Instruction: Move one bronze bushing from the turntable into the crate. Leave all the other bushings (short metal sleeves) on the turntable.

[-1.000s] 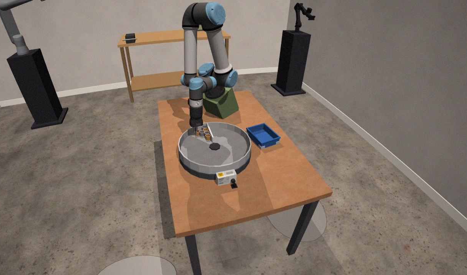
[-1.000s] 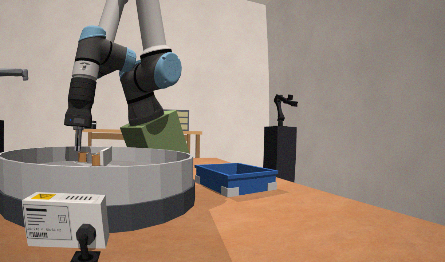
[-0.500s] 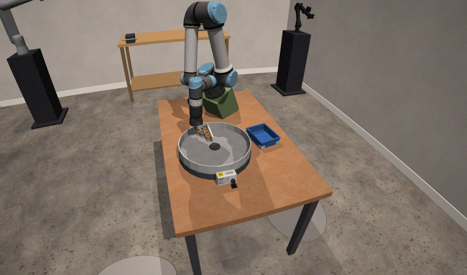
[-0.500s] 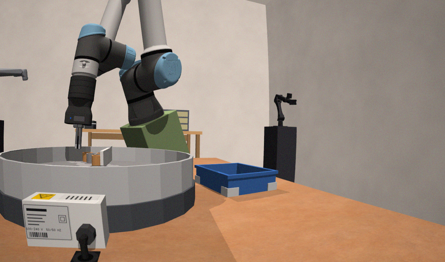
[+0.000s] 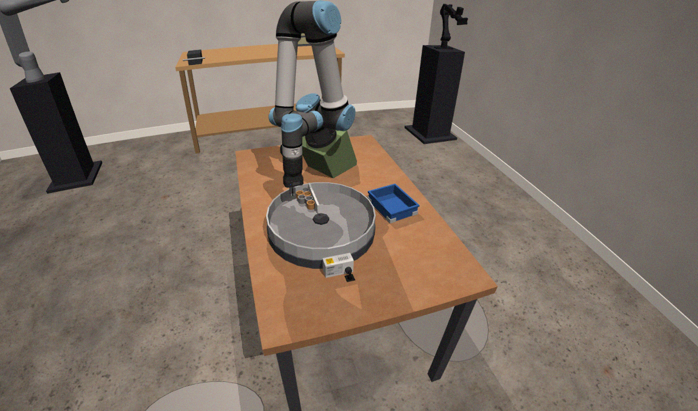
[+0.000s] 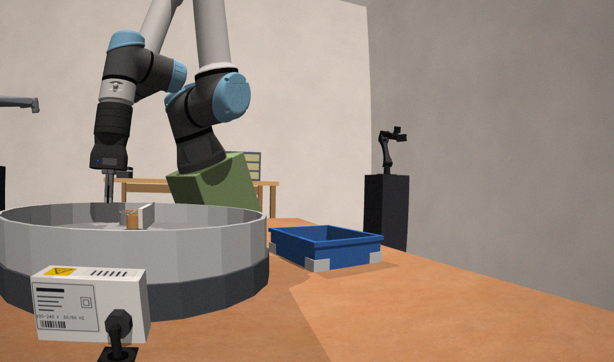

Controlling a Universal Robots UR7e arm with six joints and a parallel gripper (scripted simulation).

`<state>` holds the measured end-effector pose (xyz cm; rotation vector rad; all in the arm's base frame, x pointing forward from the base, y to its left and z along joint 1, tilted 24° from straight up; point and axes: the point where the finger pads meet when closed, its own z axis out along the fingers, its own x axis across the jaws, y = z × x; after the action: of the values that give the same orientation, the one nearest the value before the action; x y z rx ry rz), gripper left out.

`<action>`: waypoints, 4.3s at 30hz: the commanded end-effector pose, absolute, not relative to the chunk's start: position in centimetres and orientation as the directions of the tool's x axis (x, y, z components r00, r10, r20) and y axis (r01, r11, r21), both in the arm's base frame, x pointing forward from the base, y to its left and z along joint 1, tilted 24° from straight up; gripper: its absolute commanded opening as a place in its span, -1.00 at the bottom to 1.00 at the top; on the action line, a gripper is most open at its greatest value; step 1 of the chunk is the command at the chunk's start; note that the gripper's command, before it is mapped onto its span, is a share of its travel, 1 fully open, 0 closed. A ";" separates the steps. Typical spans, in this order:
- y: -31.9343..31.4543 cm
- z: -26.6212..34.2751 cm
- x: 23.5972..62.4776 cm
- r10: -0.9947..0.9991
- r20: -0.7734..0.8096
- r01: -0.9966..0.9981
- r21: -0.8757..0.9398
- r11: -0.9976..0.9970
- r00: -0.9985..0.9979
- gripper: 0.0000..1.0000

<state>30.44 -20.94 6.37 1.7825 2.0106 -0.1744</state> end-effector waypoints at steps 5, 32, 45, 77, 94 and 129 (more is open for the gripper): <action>-20.9 6.7 30.5 0.912 -0.404 0.968 0.194 0.159 -0.069 -1.00; -20.3 7.6 29.9 0.923 -0.377 0.973 0.176 0.149 -0.073 -1.00; -20.0 8.0 29.7 0.928 -0.364 0.975 0.168 0.145 -0.075 -1.00; -20.0 8.3 29.8 0.929 -0.363 0.975 0.167 0.145 -0.076 -1.00; -20.0 8.5 29.9 0.929 -0.362 0.975 0.166 0.146 -0.077 -1.00; -20.1 8.8 30.1 0.927 -0.367 0.974 0.168 0.149 -0.079 -1.00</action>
<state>29.86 -20.03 8.48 1.8260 2.0529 -0.1671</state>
